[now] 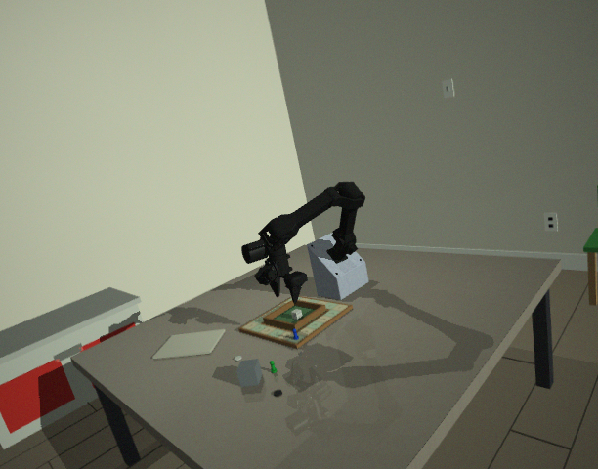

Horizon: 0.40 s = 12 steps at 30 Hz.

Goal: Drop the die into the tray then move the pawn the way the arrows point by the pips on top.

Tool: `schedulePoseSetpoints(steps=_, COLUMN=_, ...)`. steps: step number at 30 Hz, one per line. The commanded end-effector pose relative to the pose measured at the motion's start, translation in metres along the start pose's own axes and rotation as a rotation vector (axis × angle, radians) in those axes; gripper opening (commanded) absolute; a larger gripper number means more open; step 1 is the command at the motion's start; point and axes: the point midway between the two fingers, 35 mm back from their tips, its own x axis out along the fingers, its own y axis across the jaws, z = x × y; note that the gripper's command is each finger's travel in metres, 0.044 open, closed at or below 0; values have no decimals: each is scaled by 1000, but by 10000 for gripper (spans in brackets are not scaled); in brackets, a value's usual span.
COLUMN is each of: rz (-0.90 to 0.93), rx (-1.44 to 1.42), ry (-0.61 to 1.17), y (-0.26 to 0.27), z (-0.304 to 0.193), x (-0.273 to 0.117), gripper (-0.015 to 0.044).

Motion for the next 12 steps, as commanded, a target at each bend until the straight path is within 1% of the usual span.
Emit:
schedulePoseSetpoints(steps=1, rz=-17, rx=-21, ry=2, y=-46, z=-48, x=-24, gripper=440)
schedulePoseSetpoints(steps=7, rz=1, rx=-67, ry=15, y=-79, z=-119, x=-37, gripper=440)
schedulePoseSetpoints(steps=8, rz=-15, rx=-27, ry=5, y=-58, z=-66, x=-28, gripper=440)
schedulePoseSetpoints(steps=12, rz=-15, rx=-27, ry=5, y=-58, z=-66, x=-28, gripper=440)
